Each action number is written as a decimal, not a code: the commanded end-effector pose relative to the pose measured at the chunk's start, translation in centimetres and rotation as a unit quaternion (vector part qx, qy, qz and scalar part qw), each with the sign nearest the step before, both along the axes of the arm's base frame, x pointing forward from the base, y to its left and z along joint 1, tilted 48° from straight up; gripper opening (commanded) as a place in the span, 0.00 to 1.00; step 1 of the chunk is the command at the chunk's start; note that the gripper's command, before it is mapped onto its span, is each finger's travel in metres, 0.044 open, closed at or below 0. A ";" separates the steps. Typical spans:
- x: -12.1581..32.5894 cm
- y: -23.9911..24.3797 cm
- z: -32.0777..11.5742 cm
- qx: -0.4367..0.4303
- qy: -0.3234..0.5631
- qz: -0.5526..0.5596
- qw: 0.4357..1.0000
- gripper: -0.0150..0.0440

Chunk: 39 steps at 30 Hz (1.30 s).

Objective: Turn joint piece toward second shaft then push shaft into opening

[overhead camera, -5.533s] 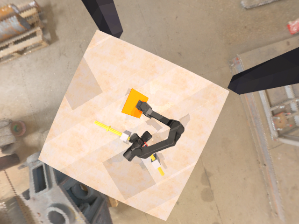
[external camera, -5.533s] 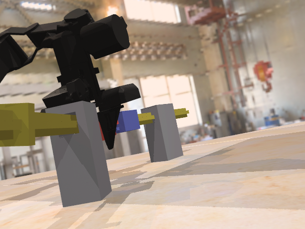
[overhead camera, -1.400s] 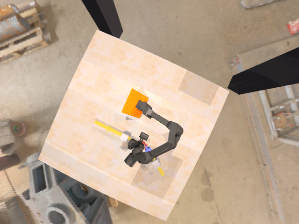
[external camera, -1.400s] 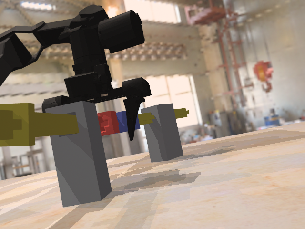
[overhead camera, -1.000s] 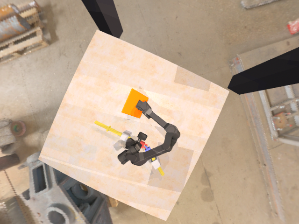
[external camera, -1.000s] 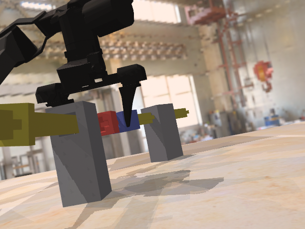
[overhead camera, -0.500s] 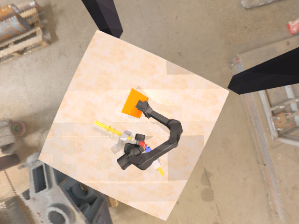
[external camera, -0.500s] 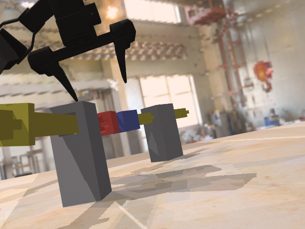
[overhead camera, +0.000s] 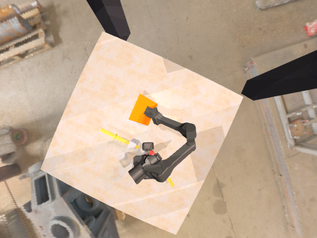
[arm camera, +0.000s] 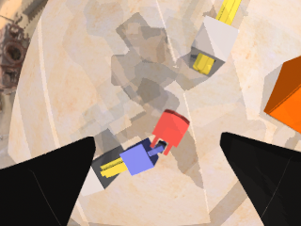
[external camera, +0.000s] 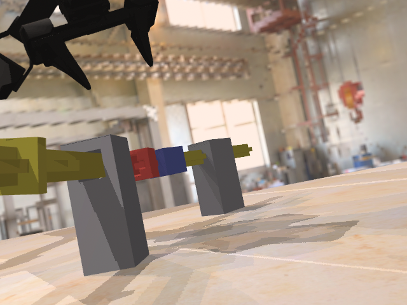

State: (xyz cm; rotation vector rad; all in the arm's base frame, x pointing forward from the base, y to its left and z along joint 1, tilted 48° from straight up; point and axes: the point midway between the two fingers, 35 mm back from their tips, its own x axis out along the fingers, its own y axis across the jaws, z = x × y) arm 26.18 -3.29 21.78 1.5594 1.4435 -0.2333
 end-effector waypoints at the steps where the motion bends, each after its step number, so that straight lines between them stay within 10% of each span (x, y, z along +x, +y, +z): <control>1: 0.2 -0.3 -0.1 0.002 0.006 -0.004 1.000 0.96; 17: 2.7 -10.8 -17.7 0.028 0.197 -0.050 0.979 0.25; 24: 0.6 -13.2 -26.7 0.050 0.266 -0.041 0.962 0.25; 39: 0.6 -12.3 -27.8 0.051 0.268 -0.041 0.961 0.25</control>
